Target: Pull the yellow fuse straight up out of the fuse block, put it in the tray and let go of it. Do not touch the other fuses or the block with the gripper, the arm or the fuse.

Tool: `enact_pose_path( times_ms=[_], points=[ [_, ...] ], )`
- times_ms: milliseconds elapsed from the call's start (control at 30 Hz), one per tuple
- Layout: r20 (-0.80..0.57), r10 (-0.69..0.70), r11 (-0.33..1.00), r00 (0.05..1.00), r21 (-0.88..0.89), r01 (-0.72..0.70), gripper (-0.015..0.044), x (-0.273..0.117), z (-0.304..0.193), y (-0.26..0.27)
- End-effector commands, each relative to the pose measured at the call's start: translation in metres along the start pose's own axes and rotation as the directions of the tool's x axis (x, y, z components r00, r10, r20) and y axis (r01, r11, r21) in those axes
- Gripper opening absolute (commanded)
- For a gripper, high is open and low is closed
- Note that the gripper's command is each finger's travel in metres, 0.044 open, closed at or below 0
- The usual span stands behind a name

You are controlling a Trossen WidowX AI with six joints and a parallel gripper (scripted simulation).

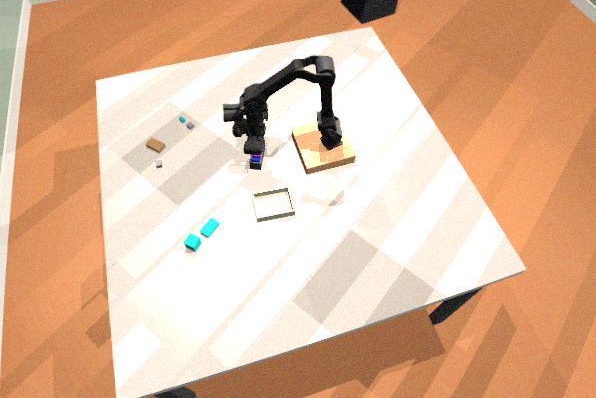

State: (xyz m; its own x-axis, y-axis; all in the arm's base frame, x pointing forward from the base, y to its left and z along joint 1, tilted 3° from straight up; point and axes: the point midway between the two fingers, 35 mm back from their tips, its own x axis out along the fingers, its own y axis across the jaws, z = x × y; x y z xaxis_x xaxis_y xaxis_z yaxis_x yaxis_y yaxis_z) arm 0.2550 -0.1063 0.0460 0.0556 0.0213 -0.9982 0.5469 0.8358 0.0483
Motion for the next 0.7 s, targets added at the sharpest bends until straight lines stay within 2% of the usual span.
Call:
enact_pose_path(
  times_ms=[0,667],
  points=[
    [0.009,0.000,1.000,1.000,0.000,0.000,0.0000,-0.0050,0.0009,0.0001],
    [0.008,-0.001,1.000,1.000,0.001,0.001,0.0000,-0.0149,0.0009,0.0000]
  ],
)
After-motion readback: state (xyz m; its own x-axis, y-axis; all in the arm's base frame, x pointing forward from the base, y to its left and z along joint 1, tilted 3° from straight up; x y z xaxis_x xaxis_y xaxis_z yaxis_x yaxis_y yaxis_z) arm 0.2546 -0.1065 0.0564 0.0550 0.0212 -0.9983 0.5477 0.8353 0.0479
